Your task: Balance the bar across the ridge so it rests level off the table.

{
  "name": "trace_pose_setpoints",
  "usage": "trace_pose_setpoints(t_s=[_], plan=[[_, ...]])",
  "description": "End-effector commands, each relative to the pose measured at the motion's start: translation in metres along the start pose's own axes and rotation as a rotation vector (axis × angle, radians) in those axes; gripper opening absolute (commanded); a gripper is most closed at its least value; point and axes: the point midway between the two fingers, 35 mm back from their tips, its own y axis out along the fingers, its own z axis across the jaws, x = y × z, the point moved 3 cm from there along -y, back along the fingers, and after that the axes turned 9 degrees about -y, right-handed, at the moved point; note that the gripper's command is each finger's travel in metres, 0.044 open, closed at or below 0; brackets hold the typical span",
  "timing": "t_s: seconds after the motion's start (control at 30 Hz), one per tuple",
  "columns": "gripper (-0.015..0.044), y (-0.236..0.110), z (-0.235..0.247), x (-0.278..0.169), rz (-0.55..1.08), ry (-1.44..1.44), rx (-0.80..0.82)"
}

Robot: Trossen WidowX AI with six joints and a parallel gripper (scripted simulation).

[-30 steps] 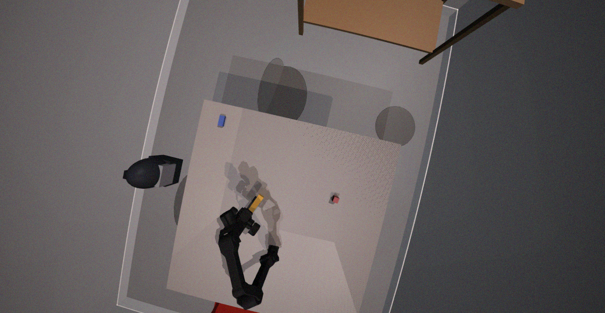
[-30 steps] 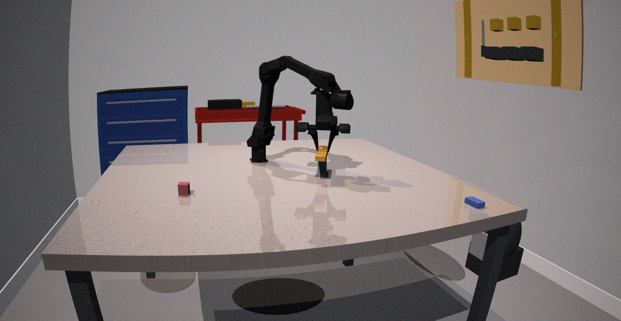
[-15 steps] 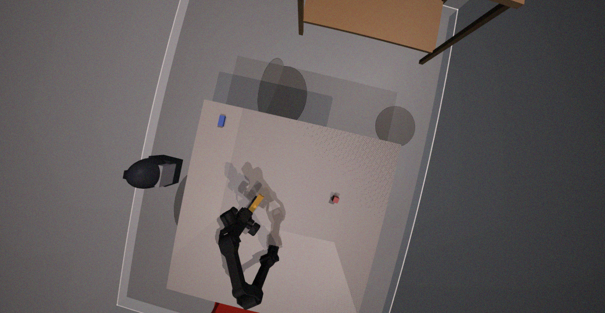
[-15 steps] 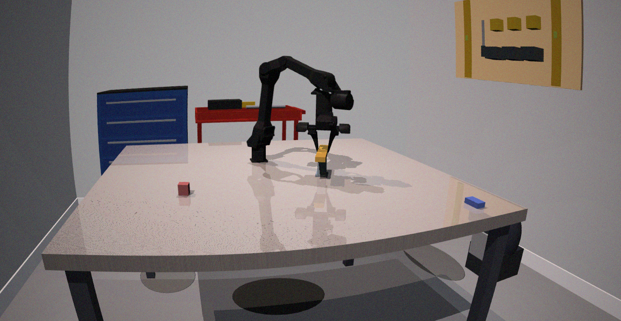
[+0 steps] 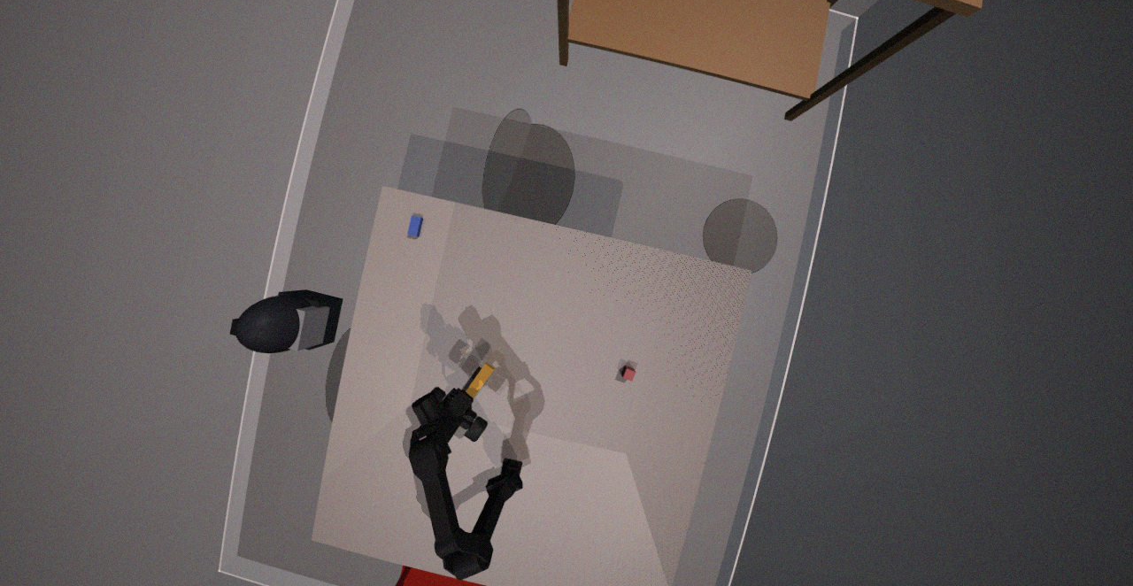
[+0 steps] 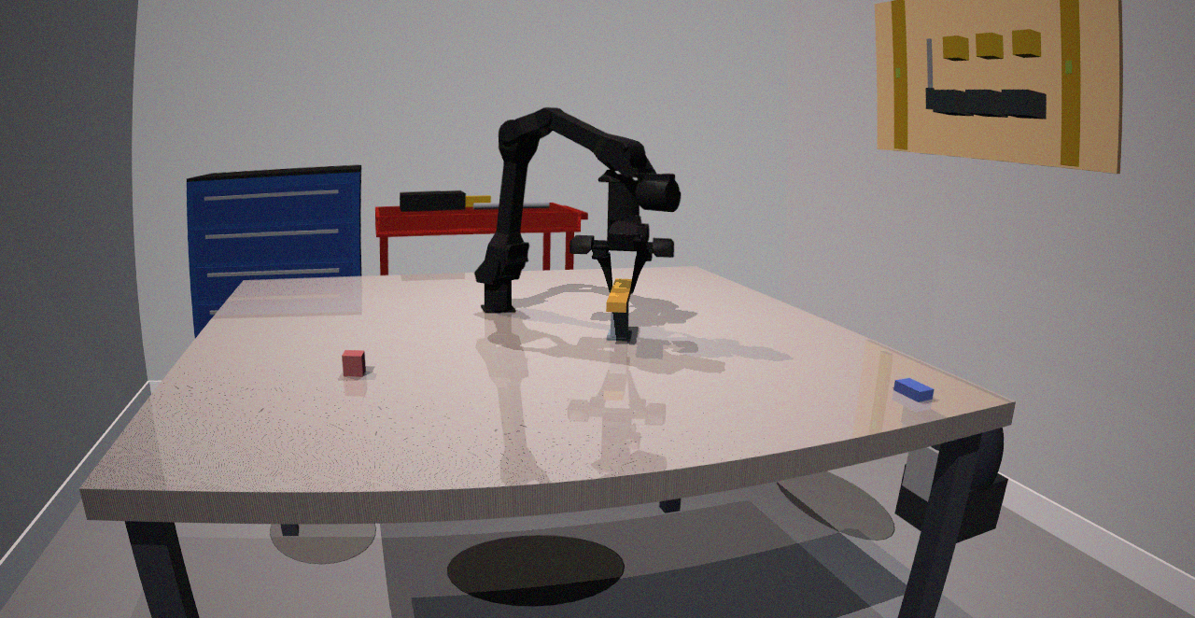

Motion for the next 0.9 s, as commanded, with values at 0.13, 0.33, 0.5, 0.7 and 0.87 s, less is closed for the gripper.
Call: trace_pose_setpoints(t_s=[0.13, 0.33, 0.5, 0.7, 0.87], plan=[[0.0185, 0.0, -0.0001, 0.0, 0.0, 0.0, -0.001], [0.0185, 0.0, -0.0001, 0.0, 0.0, 0.0, -0.001], [0.0211, 0.0, -0.0001, 0.0, 0.0, 0.0, -0.001], [0.0369, 0.0, -0.0001, 0.0, 0.0, 0.0, -0.001], [0.044, 0.0, -0.0001, 0.0, 0.0, 0.0, -0.001]])
